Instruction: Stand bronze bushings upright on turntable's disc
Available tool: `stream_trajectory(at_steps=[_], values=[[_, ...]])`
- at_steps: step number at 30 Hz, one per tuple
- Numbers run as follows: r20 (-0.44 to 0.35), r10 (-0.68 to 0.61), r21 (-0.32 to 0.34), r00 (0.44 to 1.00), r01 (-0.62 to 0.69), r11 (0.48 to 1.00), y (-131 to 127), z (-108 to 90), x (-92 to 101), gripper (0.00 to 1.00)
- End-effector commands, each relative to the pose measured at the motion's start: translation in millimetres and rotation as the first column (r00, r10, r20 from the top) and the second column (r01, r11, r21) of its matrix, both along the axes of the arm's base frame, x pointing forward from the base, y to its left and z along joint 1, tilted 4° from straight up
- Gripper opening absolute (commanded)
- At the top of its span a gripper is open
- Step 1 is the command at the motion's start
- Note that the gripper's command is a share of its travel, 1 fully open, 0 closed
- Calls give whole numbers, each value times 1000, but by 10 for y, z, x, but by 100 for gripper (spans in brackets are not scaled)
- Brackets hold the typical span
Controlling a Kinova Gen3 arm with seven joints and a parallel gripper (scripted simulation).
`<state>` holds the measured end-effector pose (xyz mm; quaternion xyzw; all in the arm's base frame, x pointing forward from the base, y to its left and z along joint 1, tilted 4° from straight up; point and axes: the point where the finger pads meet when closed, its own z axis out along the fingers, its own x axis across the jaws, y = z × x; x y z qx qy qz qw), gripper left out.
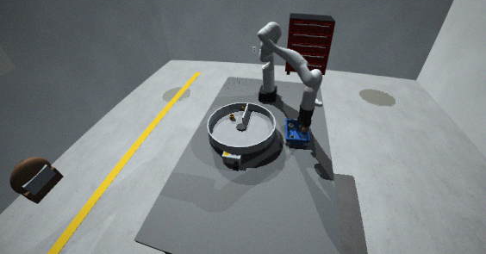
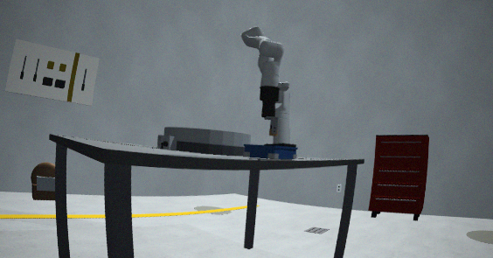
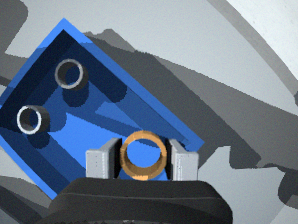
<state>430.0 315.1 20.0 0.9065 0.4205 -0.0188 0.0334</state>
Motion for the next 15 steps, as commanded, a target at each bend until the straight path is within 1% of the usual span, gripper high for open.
stream_trajectory(at_steps=[1, 8, 15], values=[[8, 4, 7, 1000, -4, 1000, 13, 204, 43, 0], [6, 4, 7, 1000, -4, 1000, 23, 362, 39, 0], [6, 4, 7, 1000, -4, 1000, 25, 400, 39, 0]])
